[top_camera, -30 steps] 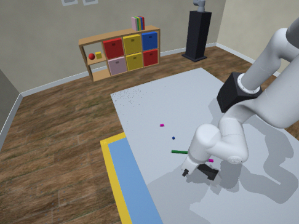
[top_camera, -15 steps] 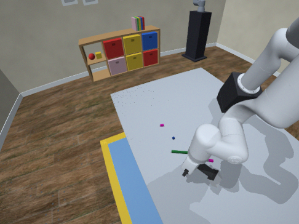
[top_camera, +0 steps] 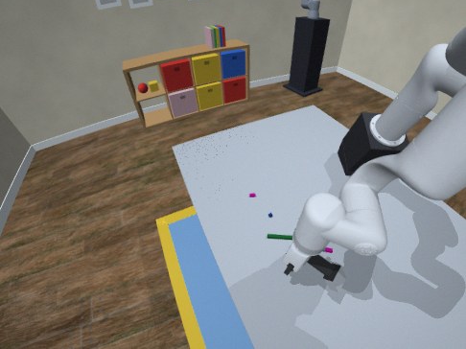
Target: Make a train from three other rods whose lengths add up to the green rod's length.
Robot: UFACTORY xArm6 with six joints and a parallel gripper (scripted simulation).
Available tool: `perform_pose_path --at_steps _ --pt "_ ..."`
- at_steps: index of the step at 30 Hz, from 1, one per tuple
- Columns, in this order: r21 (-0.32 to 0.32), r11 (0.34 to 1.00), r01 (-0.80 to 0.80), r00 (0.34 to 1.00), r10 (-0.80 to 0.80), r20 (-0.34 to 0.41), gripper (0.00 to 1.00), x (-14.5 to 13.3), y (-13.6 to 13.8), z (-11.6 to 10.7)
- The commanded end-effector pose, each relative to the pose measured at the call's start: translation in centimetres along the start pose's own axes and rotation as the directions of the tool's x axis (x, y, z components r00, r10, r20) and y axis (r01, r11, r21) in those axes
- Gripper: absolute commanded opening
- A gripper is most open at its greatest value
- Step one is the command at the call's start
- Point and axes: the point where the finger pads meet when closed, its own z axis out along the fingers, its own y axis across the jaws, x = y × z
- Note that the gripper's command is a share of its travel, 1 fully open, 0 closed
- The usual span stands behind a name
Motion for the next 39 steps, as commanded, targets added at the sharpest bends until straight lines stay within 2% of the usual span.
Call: perform_pose_path --at_steps 1,2,39 --pt "-0.003 1.0 0.0 1.0 0.0 0.0 0.24 0.0 0.15 -0.1" --pt "-0.003 1.0 0.0 1.0 0.0 0.0 0.04 0.0 0.15 -0.1" --pt "-0.003 1.0 0.0 1.0 0.0 0.0 0.04 0.0 0.15 -0.47"
